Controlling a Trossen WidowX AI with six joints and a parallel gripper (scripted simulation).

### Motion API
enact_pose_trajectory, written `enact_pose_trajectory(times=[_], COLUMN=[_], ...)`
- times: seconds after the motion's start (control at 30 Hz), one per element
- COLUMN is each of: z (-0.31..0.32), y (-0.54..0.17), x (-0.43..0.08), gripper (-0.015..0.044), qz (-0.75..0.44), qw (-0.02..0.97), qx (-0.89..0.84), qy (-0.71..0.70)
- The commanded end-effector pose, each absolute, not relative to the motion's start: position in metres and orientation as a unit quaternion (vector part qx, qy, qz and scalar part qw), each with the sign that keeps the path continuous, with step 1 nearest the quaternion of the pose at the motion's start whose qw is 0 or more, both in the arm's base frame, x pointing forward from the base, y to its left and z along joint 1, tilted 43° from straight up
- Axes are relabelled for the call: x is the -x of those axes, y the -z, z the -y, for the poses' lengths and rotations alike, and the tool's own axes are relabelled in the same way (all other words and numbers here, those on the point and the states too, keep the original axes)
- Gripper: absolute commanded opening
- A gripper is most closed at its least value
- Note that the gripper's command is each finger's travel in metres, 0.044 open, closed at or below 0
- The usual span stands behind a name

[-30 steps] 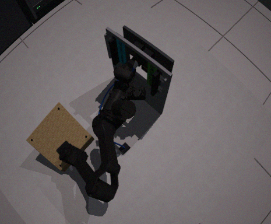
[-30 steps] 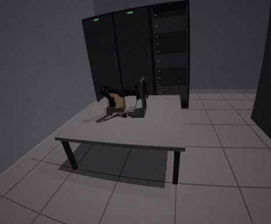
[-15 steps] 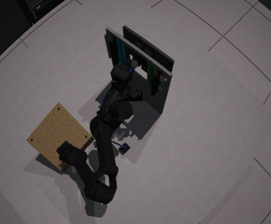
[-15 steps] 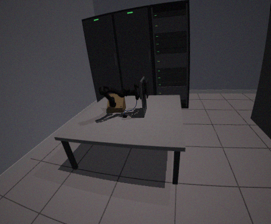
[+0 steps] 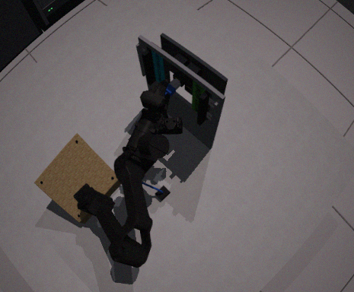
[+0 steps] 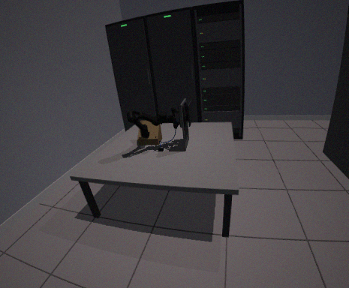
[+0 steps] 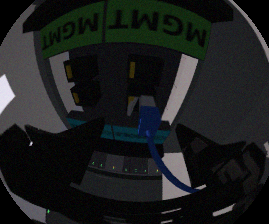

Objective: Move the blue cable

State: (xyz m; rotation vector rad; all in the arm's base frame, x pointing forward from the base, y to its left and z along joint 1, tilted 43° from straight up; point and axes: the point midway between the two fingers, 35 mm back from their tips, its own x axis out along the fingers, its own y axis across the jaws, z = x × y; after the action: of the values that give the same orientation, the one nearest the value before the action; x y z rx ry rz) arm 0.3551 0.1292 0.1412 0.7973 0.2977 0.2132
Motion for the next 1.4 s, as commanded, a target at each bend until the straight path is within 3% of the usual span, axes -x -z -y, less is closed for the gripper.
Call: enact_pose_trajectory(times=[0.0,1.37], z=[-0.129,-0.149], y=[-0.141,-0.133], x=[-0.352,-0.344], gripper=[0.044,0.044], qz=[-0.142,-0.142], qw=[0.905,0.904], qx=[-0.389,-0.39], qy=[-0.102,-0.102])
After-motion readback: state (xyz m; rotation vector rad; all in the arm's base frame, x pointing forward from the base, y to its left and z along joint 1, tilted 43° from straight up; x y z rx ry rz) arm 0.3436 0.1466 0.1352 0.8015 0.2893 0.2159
